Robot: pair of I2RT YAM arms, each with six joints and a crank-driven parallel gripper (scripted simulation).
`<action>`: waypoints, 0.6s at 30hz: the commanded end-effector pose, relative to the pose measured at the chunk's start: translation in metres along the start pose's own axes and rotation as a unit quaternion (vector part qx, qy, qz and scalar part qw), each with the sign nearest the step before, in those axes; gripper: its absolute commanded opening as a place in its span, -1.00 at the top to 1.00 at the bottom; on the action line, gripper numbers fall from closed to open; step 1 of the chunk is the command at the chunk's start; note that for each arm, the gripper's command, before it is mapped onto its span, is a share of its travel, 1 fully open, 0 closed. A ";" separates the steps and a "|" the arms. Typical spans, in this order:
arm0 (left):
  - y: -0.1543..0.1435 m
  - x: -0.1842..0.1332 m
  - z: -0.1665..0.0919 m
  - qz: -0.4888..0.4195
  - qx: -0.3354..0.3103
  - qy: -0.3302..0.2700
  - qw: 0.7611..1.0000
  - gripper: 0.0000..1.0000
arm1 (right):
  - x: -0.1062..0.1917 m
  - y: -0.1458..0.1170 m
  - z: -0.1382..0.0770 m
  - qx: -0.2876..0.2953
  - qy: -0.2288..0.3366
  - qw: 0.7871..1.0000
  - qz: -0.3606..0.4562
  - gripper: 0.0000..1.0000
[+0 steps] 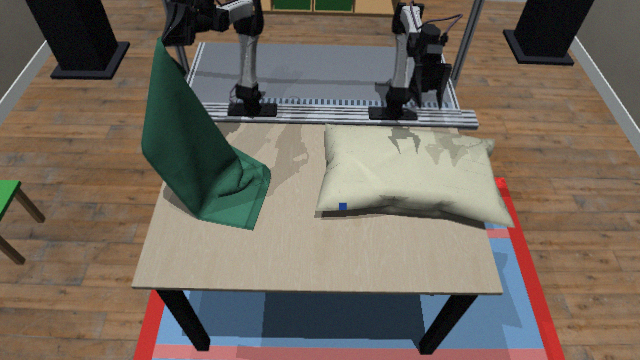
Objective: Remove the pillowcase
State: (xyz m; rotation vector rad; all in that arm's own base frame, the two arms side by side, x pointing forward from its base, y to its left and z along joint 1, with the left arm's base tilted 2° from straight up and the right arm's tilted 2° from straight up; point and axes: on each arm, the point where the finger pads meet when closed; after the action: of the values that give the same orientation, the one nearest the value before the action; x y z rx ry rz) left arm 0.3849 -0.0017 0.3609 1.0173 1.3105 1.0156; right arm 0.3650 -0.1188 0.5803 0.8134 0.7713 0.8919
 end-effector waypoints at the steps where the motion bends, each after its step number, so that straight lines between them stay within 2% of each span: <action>1: 0.022 -0.011 0.004 -0.005 -0.026 -0.015 1.000 -0.26 | -0.002 0.016 -0.006 -0.025 -0.003 1.000 0.004 0.98; 3: 0.022 -0.011 0.004 -0.005 -0.026 -0.015 1.000 -0.26 | -0.004 0.022 -0.006 -0.031 -0.005 0.999 0.004 0.98; 4: 0.022 -0.011 0.004 -0.005 -0.026 -0.015 1.000 -0.26 | -0.001 0.013 -0.006 -0.022 -0.002 1.000 0.004 0.98; 6: 0.022 -0.011 0.004 -0.005 -0.026 -0.015 1.000 -0.26 | -0.004 0.024 -0.006 -0.033 -0.005 0.999 0.004 0.98; 14: 0.022 -0.011 0.004 -0.005 -0.026 -0.015 1.000 -0.26 | -0.004 0.013 -0.006 -0.020 -0.005 1.000 0.000 0.98; 15: 0.022 -0.011 0.004 -0.005 -0.026 -0.015 1.000 -0.26 | -0.001 0.004 -0.003 -0.011 -0.003 1.000 0.000 0.98; 17: 0.022 -0.011 0.004 -0.005 -0.026 -0.015 1.000 -0.26 | -0.004 0.014 -0.003 -0.021 -0.005 1.000 0.000 0.98; 18: 0.022 -0.011 0.004 -0.005 -0.026 -0.015 1.000 -0.26 | -0.002 0.007 0.000 -0.014 -0.003 1.000 -0.001 0.98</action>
State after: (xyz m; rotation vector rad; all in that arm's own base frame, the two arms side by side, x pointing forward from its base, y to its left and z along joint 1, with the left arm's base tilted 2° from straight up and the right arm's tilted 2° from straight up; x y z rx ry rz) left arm 0.3849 -0.0017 0.3609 1.0173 1.3105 1.0156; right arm 0.3649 -0.1188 0.5787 0.8148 0.7726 0.8916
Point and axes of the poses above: on each arm, the point where the finger pads meet when closed, its own z axis out along the fingers, its own x axis across the jaws, y = z × x, and after that the axes turned 15 degrees about -z, right-handed
